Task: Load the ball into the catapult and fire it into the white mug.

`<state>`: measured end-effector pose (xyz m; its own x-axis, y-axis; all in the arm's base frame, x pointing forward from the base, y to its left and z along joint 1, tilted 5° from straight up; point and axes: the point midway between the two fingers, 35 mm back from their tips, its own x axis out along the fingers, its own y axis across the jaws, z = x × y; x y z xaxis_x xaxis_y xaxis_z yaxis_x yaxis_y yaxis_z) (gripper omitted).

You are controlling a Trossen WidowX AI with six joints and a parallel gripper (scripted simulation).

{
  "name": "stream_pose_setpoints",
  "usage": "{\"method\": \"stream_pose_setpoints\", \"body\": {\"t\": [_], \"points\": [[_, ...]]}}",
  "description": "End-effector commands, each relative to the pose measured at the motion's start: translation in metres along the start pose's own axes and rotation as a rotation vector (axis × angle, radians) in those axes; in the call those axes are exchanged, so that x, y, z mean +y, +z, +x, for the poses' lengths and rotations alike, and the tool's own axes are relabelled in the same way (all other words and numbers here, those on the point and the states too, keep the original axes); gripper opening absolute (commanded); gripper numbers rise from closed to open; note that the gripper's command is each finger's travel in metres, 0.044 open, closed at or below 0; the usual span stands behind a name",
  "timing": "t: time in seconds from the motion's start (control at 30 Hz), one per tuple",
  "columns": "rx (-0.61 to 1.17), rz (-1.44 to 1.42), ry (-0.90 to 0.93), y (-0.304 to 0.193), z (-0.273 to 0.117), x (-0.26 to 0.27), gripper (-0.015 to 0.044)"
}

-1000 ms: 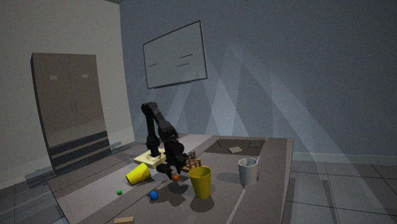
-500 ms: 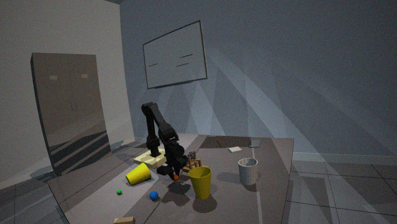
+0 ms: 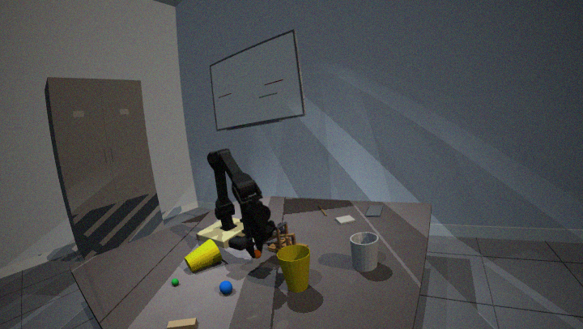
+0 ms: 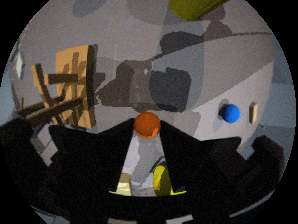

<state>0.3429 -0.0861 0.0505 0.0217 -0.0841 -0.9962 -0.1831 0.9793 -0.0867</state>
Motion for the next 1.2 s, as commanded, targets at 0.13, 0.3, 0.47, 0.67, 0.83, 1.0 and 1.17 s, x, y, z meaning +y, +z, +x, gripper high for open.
{"method": "stream_pose_setpoints", "body": {"t": [0.13, 0.3, 0.47, 0.67, 0.83, 1.0, 1.17], "points": [[-0.016, 0.001, -0.006, 0.005, -0.046, -0.003, 0.0000], [-0.016, 0.001, -0.005, 0.002, -0.076, -0.003, 0.0000], [-0.016, 0.001, -0.005, -0.001, -0.096, -0.002, 0.0000], [0.031, 0.006, 0.017, -0.005, -0.088, 0.022, 0.0000], [0.102, 0.013, 0.038, -0.013, -0.078, 0.055, 0.0000], [0.176, 0.020, 0.046, -0.026, -0.069, 0.086, 0.0000], [0.253, 0.028, 0.039, -0.041, -0.061, 0.114, 0.0000]]}}
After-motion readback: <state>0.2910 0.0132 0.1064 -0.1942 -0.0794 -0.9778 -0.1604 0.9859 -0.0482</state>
